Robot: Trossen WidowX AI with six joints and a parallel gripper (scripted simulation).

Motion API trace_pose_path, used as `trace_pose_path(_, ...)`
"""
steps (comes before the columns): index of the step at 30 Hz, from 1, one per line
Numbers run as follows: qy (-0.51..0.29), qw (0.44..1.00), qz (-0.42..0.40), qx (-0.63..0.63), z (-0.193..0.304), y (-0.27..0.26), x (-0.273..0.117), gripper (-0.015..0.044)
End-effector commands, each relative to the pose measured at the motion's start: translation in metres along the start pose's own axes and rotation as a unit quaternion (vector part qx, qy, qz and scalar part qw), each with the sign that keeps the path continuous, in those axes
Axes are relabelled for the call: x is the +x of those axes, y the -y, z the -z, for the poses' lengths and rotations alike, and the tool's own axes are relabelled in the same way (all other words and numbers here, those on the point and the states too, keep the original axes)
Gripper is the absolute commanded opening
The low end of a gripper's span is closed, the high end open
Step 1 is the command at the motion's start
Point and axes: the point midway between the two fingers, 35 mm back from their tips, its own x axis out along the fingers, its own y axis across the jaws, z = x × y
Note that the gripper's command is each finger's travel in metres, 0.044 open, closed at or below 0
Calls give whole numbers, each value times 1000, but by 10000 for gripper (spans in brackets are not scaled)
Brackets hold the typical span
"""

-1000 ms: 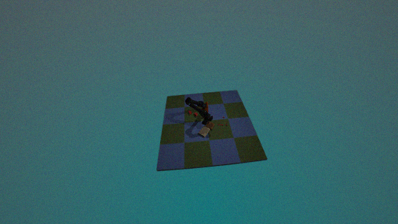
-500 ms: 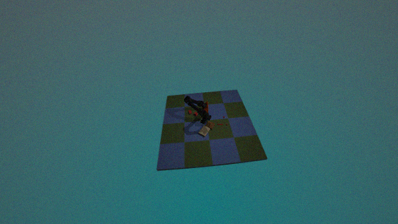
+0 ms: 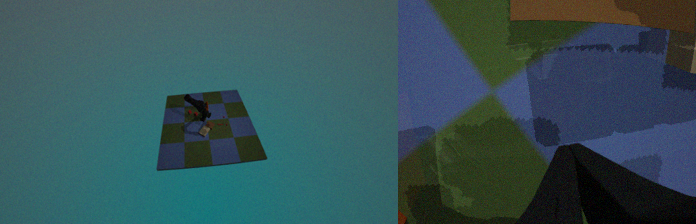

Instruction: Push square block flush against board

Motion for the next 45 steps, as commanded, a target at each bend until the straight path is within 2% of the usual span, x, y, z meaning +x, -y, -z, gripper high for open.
trace_pose_path(1,-1,1000,-3,2,1,-2,-6,0)
trace_pose_path(4,0,1000,-3,7,-12,10,-10,0)
trace_pose_path(12,2,999,-2,34,-92,58,-17,0)
trace_pose_path(20,4,998,-2,60,-167,83,-8,0)
trace_pose_path(28,4,998,-2,61,-169,83,-4,0)
trace_pose_path(31,4,998,-1,61,-169,84,36,0)
trace_pose_path(33,3,998,-1,61,-169,83,48,0)
trace_pose_path(45,3,998,-1,61,-165,83,48,0)
